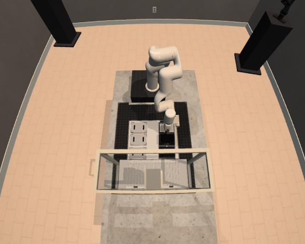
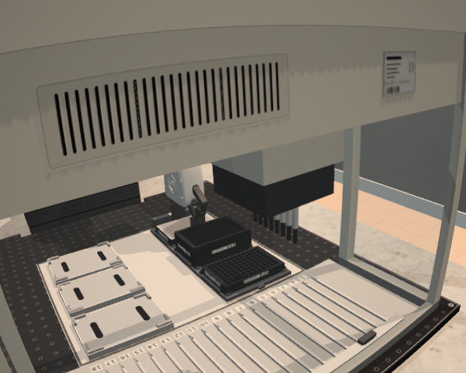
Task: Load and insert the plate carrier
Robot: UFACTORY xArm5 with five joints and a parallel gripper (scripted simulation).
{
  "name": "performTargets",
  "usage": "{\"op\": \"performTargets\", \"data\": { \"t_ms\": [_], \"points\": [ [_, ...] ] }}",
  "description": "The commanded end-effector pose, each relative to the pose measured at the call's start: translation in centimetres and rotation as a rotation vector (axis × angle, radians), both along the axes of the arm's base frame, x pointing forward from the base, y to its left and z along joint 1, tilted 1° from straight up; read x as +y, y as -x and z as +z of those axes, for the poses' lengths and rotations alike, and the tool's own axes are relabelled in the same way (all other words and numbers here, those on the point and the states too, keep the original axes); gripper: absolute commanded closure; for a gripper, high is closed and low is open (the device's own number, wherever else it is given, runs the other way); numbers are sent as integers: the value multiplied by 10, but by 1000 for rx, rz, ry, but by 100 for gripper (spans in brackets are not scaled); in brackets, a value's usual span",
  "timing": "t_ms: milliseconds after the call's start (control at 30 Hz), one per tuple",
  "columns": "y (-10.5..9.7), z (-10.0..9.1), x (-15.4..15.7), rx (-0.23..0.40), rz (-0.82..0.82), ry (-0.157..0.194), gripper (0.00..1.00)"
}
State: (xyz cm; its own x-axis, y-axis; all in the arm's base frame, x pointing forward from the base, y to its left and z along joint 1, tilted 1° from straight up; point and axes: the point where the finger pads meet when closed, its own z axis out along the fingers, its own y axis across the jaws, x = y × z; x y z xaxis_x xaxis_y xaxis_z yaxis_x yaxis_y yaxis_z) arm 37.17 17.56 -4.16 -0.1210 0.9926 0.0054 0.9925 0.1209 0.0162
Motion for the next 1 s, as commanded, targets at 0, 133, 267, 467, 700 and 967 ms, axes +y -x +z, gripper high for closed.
{"op": "performTargets", "data": {
  "t_ms": [0, 133, 267, 467, 700, 967],
  "points": [
    [-1, 1, 1, 3, 0, -13, 0],
    [-1, 1, 1, 3, 0, -13, 0],
    [-1, 1, 1, 3, 0, -13, 0],
    [-1, 3, 1, 3, 0, -13, 0],
    [-1, 11, 0, 3, 0, -13, 0],
    [-1, 24, 0, 3, 0, -13, 0]
  ]
}}
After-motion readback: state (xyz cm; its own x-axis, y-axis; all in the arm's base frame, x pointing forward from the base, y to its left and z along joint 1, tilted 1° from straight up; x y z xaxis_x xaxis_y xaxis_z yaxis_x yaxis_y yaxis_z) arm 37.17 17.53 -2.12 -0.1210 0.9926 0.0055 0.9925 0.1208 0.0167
